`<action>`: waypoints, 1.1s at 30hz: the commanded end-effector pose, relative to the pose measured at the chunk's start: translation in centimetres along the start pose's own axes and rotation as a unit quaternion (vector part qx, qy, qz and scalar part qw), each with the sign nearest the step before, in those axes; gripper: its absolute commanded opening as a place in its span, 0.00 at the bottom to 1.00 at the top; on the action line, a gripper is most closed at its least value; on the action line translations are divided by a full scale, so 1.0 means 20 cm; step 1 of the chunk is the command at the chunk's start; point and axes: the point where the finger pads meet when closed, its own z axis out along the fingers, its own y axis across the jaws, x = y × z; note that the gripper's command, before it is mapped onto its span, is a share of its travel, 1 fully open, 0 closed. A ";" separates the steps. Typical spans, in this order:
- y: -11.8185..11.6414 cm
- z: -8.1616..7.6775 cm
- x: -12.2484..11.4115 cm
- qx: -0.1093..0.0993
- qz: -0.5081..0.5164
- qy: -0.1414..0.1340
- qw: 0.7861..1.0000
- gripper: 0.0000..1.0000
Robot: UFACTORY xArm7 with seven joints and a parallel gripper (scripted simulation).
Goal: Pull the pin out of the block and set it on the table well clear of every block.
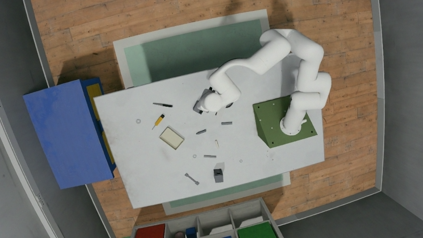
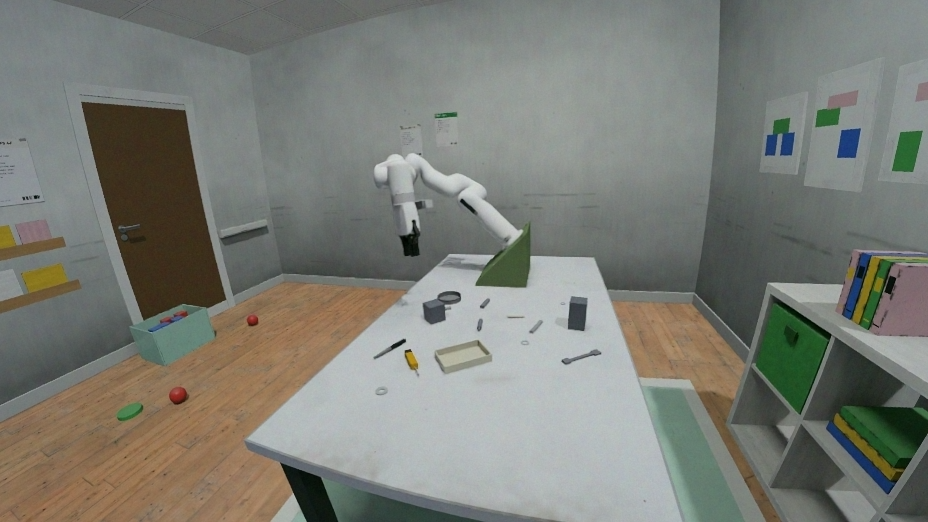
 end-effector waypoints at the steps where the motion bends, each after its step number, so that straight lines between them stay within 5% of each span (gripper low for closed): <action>1: -0.01 -0.01 0.00 0.000 0.005 0.001 1.000 0.43; 33: -0.20 0.03 0.02 0.018 0.045 0.044 0.998 0.43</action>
